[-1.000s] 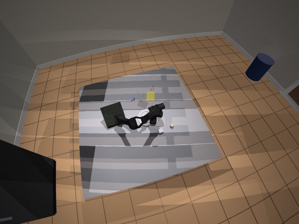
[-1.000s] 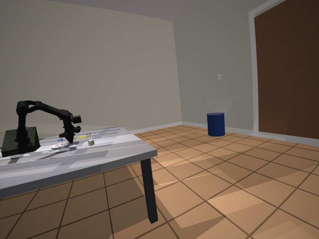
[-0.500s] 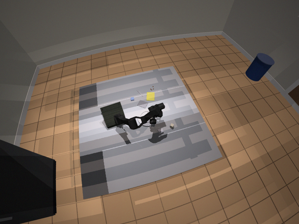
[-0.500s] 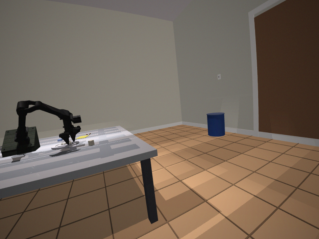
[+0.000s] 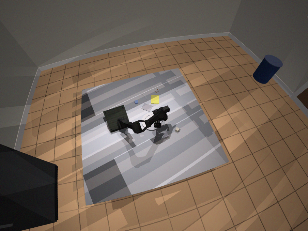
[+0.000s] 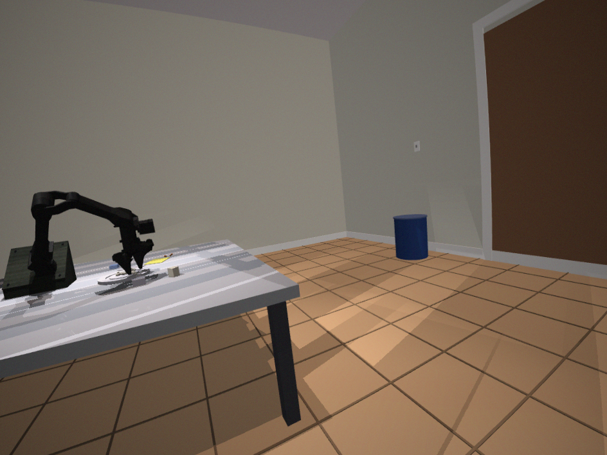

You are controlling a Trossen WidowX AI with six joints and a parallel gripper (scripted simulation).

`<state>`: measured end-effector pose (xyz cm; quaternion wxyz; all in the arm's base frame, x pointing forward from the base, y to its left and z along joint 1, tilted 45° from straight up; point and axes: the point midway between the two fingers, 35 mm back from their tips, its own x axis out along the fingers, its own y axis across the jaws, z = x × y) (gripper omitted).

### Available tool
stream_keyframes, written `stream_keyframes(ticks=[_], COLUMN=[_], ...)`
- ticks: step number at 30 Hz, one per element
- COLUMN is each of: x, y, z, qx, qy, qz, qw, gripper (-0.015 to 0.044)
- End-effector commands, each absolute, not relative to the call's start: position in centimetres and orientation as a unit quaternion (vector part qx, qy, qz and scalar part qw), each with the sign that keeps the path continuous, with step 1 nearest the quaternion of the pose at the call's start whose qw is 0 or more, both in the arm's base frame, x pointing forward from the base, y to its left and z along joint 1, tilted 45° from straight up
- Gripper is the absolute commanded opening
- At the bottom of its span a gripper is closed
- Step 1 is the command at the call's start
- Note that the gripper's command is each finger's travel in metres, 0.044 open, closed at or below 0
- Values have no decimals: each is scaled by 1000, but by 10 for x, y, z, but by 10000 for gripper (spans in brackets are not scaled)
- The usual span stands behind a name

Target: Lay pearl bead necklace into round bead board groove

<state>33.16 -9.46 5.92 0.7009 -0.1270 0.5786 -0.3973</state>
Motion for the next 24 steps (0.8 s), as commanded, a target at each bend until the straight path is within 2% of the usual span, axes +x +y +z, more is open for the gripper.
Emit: stream_keyframes(ticks=[1, 4, 16, 20, 24], x=[332, 332, 326, 321, 321], y=[-95, -95, -26, -5, -5], z=[61, 61, 26, 16, 16], qx=[-127, -127, -334, -406, -409], qy=[576, 576, 674, 691, 692], qz=[-400, -400, -195, -120, -117], qw=[702, 702, 630, 586, 583], gripper=[440, 440, 125, 120, 120])
